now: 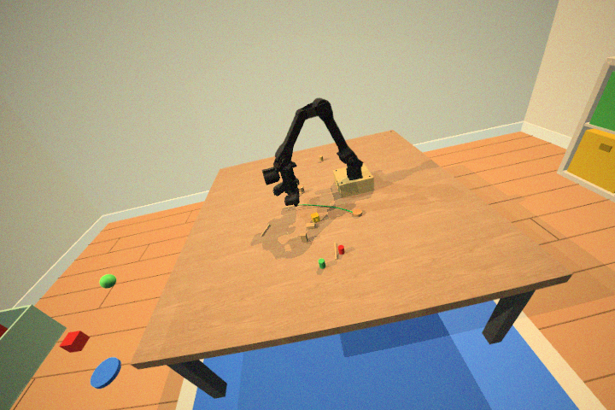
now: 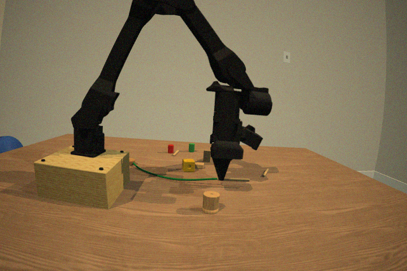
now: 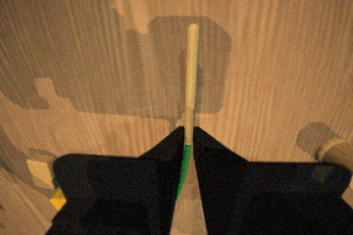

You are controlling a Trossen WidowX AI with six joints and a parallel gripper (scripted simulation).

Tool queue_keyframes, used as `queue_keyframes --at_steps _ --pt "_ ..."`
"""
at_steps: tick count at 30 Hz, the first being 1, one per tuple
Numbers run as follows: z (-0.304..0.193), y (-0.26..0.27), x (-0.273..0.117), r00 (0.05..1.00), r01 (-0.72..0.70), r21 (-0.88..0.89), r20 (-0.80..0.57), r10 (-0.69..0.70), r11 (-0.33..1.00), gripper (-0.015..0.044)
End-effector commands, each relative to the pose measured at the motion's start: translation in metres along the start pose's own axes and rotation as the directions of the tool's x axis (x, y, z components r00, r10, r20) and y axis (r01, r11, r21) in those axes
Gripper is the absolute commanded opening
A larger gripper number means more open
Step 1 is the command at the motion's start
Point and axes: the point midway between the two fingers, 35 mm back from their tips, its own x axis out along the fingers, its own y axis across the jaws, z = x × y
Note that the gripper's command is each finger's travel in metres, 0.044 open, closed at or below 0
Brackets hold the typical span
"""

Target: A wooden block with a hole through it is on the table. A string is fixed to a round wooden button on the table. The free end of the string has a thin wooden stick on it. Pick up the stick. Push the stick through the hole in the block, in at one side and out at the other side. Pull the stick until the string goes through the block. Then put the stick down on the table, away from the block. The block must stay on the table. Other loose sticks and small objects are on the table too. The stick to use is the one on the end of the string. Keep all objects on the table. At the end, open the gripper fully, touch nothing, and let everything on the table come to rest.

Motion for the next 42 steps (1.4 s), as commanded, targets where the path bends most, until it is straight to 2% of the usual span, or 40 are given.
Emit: queue_keyframes --at_steps 1,42 --pt "0.000 0.000 -0.005 1.000 0.000 0.001 0.001 0.000 1.000 0.0000" --pt "-0.008 0.005 -0.051 0.999 0.008 -0.005 0.032 -0.008 1.000 0.0000"
